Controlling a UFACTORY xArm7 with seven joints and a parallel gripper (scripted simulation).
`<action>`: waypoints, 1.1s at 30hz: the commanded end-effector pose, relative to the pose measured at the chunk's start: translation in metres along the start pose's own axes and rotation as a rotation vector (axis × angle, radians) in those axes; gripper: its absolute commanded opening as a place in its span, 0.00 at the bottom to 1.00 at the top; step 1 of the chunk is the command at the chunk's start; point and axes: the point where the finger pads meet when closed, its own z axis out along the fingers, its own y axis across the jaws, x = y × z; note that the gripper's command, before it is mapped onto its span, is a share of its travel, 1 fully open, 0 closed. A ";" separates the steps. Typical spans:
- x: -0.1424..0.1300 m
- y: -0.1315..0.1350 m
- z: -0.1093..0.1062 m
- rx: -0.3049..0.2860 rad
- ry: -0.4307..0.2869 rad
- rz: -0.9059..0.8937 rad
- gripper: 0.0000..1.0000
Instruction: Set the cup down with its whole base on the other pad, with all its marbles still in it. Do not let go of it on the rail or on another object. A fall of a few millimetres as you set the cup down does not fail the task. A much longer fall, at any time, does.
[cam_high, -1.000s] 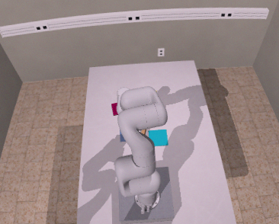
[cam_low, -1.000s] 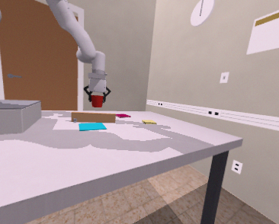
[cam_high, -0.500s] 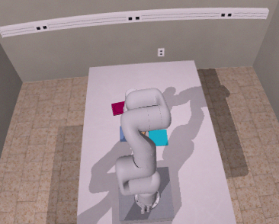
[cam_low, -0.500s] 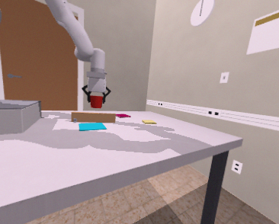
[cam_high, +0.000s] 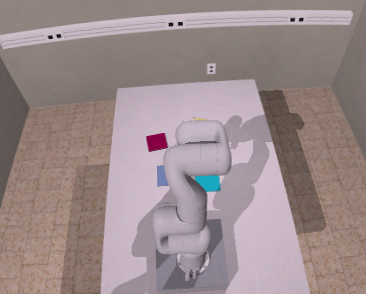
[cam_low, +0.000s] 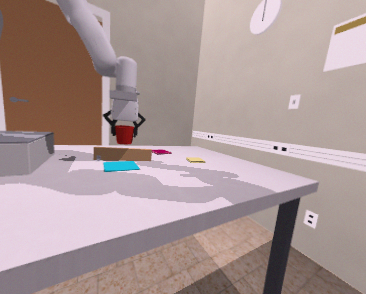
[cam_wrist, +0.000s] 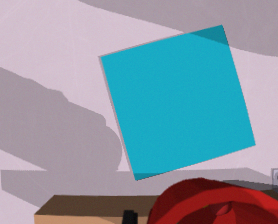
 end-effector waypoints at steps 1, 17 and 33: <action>0.008 -0.002 -0.002 0.004 -0.003 -0.003 0.85; 0.059 -0.001 -0.001 0.004 -0.003 -0.003 0.85; 0.075 -0.001 -0.001 0.004 -0.003 -0.003 0.85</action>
